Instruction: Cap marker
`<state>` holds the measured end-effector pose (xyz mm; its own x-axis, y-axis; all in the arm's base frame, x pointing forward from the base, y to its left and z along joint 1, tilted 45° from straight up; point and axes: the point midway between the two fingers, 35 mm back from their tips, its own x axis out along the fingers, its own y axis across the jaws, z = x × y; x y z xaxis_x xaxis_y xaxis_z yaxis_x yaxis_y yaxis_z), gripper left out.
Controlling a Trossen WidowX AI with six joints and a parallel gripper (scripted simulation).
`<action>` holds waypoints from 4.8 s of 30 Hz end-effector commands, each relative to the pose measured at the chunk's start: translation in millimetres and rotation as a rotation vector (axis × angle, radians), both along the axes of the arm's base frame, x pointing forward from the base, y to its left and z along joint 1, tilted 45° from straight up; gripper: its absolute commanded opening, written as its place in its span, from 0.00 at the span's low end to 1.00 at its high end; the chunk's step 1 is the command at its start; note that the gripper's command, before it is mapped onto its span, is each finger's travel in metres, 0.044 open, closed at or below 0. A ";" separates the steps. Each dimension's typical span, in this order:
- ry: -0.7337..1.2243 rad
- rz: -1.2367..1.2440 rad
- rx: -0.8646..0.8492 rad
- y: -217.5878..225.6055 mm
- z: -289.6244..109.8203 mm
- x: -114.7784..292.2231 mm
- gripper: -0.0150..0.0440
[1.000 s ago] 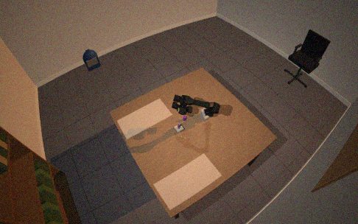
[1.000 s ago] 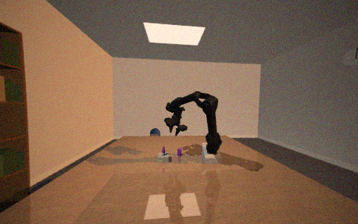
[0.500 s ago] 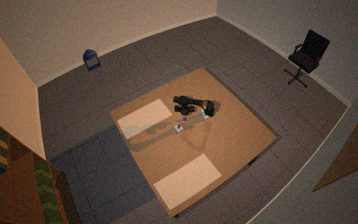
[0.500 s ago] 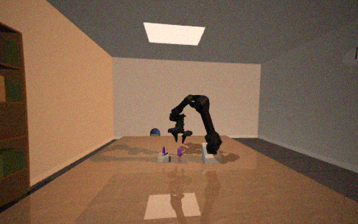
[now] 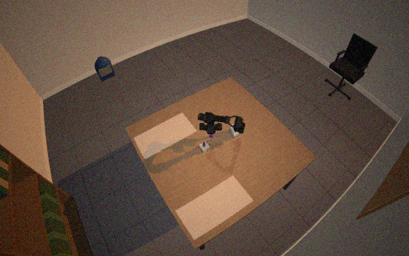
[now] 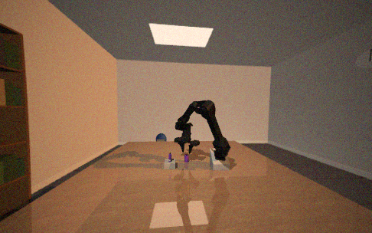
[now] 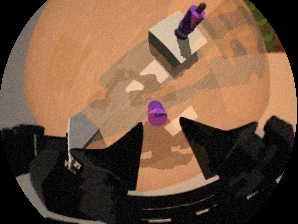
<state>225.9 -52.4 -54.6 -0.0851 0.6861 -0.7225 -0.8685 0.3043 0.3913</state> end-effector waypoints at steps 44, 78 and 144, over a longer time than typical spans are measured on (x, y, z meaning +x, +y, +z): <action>0.007 -0.001 0.009 34.6 -32.7 -6.5 0.35; 0.008 -0.006 0.000 -5.8 26.1 27.9 0.25; 0.003 -0.001 0.010 47.4 72.5 108.6 0.25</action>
